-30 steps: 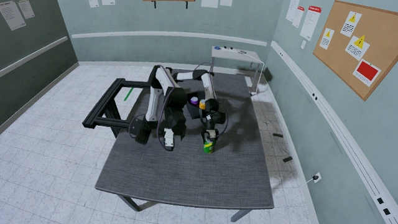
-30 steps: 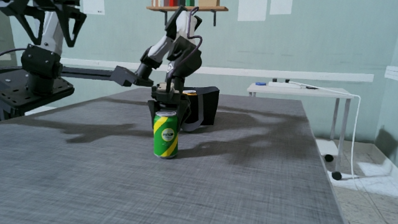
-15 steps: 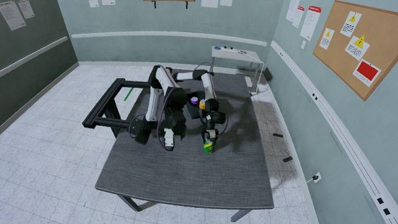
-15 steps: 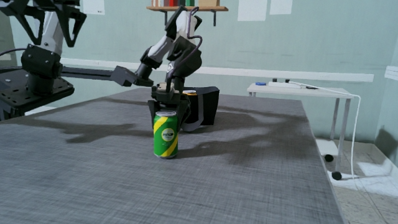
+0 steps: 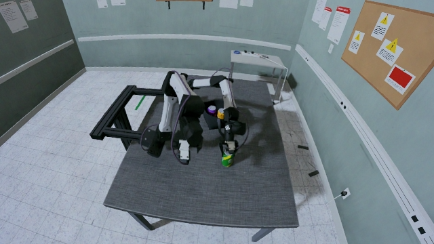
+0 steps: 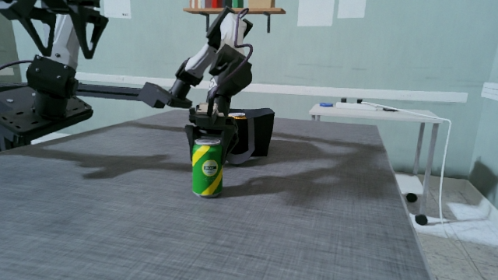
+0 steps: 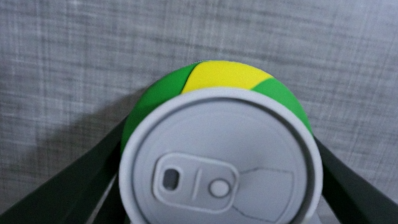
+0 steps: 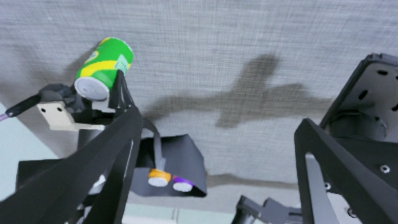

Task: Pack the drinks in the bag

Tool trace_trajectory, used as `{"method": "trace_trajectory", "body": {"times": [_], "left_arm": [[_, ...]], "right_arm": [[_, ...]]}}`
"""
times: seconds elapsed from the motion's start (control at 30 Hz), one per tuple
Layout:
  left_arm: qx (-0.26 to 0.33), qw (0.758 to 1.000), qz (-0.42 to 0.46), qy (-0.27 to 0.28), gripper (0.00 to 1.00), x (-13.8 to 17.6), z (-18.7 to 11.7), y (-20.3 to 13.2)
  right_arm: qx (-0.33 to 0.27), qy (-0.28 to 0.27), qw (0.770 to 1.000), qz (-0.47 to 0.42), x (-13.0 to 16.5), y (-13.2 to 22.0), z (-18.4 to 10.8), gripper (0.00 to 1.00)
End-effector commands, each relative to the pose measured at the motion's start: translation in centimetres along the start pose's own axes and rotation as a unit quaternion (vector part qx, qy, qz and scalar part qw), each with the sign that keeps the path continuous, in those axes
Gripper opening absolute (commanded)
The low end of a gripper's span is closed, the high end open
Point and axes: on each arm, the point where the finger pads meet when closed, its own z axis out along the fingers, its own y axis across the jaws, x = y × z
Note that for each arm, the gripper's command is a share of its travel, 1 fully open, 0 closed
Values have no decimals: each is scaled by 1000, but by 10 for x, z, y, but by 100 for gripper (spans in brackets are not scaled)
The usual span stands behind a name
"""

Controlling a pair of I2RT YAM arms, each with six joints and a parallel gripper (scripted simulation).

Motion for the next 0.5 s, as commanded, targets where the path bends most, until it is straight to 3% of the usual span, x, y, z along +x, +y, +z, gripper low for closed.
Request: {"method": "trace_trajectory", "body": {"times": [0.0,0.23,0.27,0.4,0.43,0.47], "left_arm": [[-9,1000,2,-27,70,-41,-43,3],[-17,998,1,-59,70,-64,-57,9],[-5,1000,3,-23,70,-53,-62,2],[-3,1000,4,-23,70,-68,-78,5],[11,1000,9,-1,70,-59,-56,-10],[15,1000,10,0,70,-60,-53,-13]], "right_arm": [[-6,-1,1000,-6,3,2,-4,86],[-6,-1,1000,-6,3,2,-4,86],[-6,-1,1000,-6,3,2,-4,86],[-6,-1,1000,-6,3,2,-4,86],[-6,-1,1000,-6,3,2,-4,86],[-6,-1,1000,-6,3,2,-4,86]]}}
